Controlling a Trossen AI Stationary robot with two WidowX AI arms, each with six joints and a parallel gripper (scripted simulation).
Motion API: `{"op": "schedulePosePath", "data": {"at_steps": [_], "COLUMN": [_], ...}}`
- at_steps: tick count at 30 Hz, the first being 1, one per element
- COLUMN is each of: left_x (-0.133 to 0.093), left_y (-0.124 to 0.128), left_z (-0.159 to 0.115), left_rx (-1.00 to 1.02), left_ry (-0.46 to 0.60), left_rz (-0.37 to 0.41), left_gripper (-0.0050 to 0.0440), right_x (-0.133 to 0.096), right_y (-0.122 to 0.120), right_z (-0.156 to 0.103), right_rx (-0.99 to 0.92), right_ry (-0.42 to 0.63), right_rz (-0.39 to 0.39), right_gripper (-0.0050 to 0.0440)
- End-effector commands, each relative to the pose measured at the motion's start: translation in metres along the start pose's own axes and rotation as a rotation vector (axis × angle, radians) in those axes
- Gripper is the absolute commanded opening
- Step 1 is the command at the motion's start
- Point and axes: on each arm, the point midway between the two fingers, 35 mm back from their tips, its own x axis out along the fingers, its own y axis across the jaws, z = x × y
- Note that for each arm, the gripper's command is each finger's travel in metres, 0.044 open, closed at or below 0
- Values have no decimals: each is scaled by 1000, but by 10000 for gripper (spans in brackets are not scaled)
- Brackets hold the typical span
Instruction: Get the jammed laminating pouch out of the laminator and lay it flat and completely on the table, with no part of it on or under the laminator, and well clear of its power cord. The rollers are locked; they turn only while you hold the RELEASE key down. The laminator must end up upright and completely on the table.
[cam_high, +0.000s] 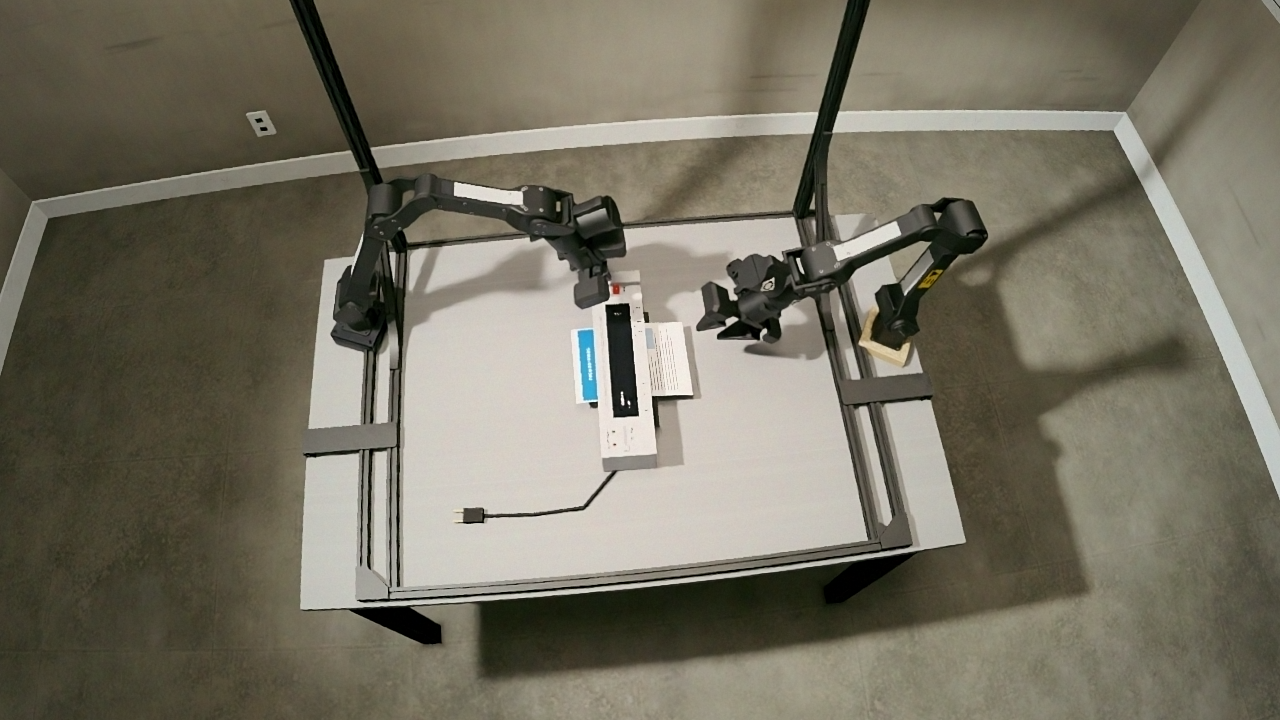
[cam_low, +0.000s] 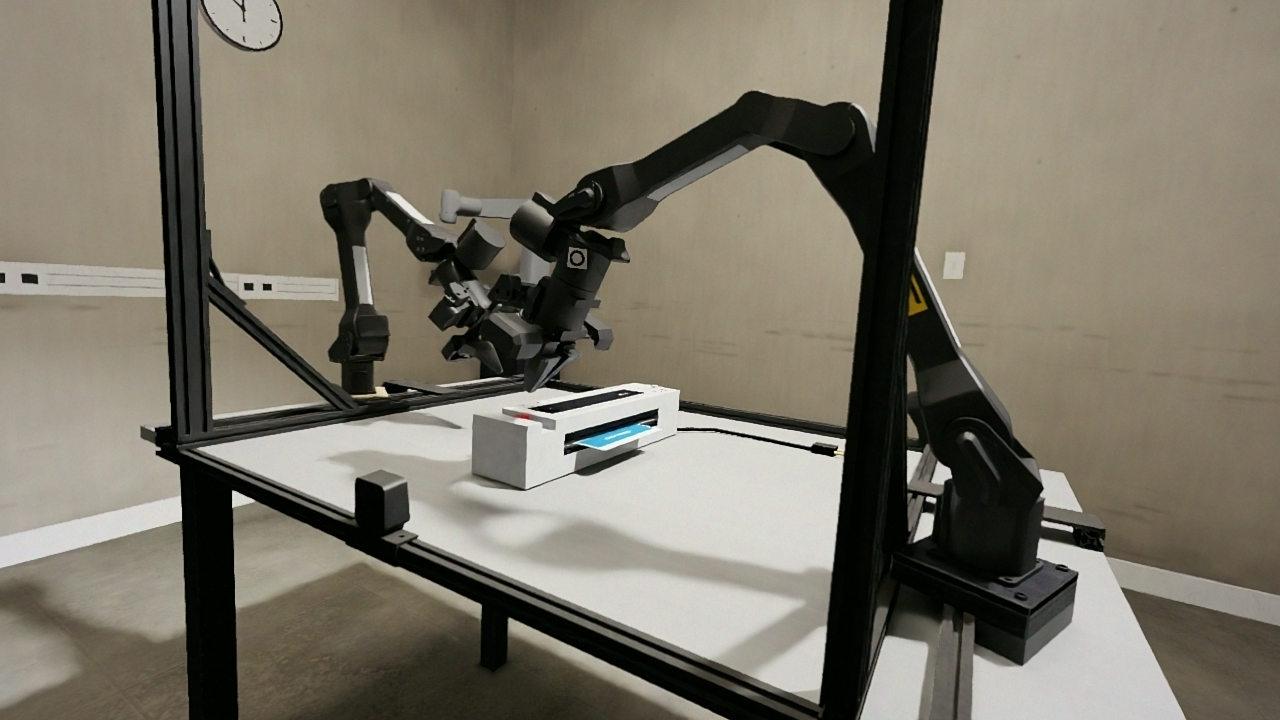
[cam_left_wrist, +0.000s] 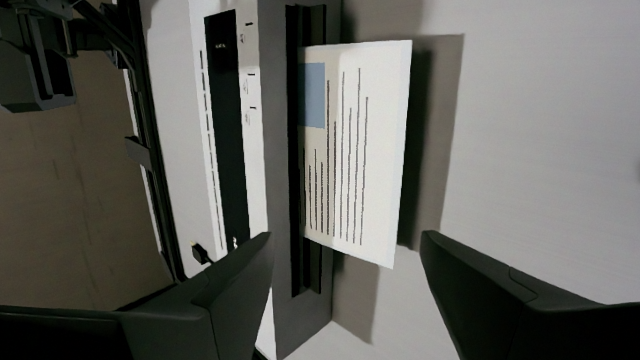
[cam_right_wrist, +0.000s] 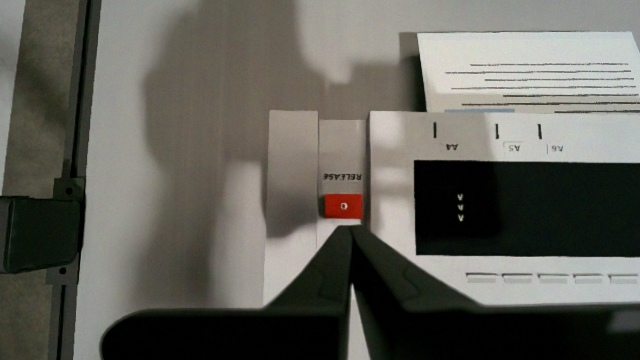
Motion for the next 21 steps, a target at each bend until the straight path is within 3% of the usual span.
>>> {"op": "schedulePosePath", "data": {"at_steps": [1, 16, 21], "left_x": [-4, -4, -4], "left_y": [7, 7, 7], "left_z": [0, 0, 0], "left_rx": [1, 1, 1], "left_ry": [1, 1, 1], "left_rz": [22, 22, 22], "left_gripper": [268, 268, 268], "right_x": [-6, -6, 32], "right_y": [-1, -1, -1], "right_z": [5, 5, -2], "right_rx": [3, 3, 2], "right_ry": [-20, -20, -24], "right_rz": [-3, -3, -2], "right_gripper": [-50, -50, -50]}}
